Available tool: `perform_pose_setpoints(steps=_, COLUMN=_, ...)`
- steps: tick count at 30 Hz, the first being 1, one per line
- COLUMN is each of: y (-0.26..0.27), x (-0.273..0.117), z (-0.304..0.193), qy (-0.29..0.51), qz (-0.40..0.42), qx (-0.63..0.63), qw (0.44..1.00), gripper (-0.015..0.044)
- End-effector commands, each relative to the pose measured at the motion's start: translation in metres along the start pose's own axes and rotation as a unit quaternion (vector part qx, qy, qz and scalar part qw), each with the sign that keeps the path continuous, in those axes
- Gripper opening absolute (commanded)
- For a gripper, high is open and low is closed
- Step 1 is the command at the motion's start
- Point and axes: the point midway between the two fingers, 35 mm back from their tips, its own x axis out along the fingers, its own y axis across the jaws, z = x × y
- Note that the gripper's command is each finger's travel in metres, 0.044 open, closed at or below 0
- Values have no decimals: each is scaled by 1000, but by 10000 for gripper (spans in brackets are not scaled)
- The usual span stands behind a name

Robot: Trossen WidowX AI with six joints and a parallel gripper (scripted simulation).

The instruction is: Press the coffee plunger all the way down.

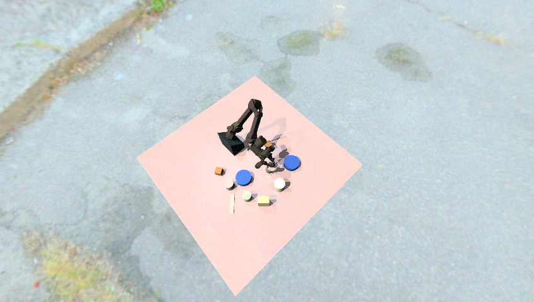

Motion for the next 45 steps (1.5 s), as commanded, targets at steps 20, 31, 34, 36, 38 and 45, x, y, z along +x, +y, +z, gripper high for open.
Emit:
perform_pose_setpoints(steps=20, y=0, x=6, z=-9, qy=17, qz=4, qx=10, qw=1000, gripper=121)
perform_pose_setpoints(steps=31, y=0, x=8, z=-8, qy=17, qz=4, qx=10, qw=1000, gripper=121)
perform_pose_setpoints(steps=34, y=0, x=8, z=-8, qy=17, qz=4, qx=10, qw=1000, gripper=121)
perform_pose_setpoints(steps=36, y=0, x=8, z=-8, qy=17, qz=4, qx=10, qw=1000, gripper=121)
perform_pose_setpoints(steps=38, y=0, x=9, z=-7, qy=17, qz=4, qx=10, qw=1000, gripper=121)
perform_pose_setpoints(steps=45, y=-1, x=9, z=-7, qy=17, qz=4, qx=10, qw=1000, gripper=121)
